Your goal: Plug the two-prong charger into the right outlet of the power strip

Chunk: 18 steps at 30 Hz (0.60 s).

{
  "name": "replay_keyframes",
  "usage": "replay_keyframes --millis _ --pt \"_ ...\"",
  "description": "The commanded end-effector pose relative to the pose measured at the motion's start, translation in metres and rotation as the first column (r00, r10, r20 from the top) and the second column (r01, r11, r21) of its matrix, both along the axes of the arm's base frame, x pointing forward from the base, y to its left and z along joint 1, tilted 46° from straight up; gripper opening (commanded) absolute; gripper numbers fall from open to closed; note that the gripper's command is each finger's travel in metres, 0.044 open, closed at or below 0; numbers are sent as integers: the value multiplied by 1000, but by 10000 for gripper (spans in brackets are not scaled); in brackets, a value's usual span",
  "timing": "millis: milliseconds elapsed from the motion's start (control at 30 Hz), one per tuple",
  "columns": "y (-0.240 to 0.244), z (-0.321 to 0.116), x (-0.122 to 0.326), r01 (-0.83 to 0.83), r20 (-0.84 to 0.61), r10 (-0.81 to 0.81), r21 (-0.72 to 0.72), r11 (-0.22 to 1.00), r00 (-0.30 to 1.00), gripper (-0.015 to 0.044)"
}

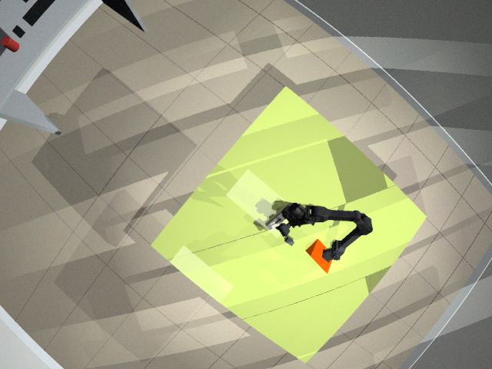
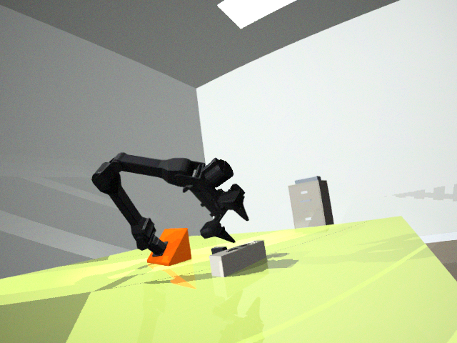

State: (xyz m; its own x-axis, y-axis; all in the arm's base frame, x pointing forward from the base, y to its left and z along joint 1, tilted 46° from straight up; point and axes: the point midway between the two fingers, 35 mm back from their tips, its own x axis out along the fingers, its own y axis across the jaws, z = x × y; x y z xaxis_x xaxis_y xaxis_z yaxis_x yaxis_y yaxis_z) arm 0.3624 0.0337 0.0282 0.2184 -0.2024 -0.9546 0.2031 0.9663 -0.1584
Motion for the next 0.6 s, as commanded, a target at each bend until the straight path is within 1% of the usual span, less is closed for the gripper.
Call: replay_keyframes --millis 0,200,567 --pt "8 -13 -10 -5 -57 3 -28 1000 998 440" --pt "15 -23 -24 -11 -122 2 -69 998 993 440" --pt "31 -43 -66 -59 -295 -13 -232 971 955 440"
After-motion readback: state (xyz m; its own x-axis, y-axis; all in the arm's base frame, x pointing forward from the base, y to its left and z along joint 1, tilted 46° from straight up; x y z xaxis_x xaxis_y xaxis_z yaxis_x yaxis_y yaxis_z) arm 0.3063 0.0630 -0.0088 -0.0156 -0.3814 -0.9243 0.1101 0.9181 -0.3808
